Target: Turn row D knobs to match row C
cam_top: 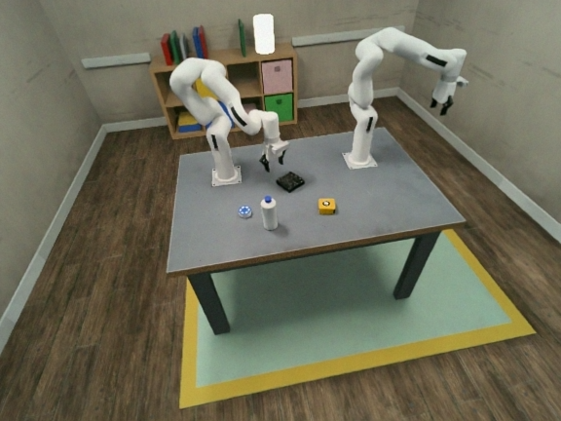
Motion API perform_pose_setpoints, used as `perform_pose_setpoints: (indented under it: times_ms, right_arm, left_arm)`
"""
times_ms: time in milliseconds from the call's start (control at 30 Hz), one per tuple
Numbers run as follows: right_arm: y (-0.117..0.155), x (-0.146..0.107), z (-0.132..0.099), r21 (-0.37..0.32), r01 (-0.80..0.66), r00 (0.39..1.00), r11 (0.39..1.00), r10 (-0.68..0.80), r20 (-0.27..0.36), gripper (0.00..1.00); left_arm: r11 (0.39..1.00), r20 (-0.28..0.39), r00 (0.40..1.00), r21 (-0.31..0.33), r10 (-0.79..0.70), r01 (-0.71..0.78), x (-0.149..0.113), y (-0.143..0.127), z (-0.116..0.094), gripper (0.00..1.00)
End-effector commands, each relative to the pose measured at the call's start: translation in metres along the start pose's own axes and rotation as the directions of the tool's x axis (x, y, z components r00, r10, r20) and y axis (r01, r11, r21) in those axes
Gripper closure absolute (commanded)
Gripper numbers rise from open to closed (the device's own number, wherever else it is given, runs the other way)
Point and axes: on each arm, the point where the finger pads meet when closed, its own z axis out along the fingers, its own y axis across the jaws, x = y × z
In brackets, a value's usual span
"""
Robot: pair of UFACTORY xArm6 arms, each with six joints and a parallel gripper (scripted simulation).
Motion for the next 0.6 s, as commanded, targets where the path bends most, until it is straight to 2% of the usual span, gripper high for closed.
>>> perform_pose_setpoints:
  times_ms: [0, 567]
  right_arm:
    - [-0.0009, 0.0010, -0.0011, 0.002, 0.000, 1.000, 1.000, 0.000, -0.003, 0.00]
    - [-0.0010, 0.0015, -0.0012, 0.002, 0.006, 1.000, 1.000, -0.006, -0.003, 0.00]
  left_arm:
    - [1.000, -0.004, 1.000, 0.000, 0.000, 0.000, 0.0010, 0.0000, -0.0016, 0.00]
    - [1.000, -0.004, 1.000, 0.000, 0.000, 0.000, 0.0010, 0.0000, -0.0016, 0.00]
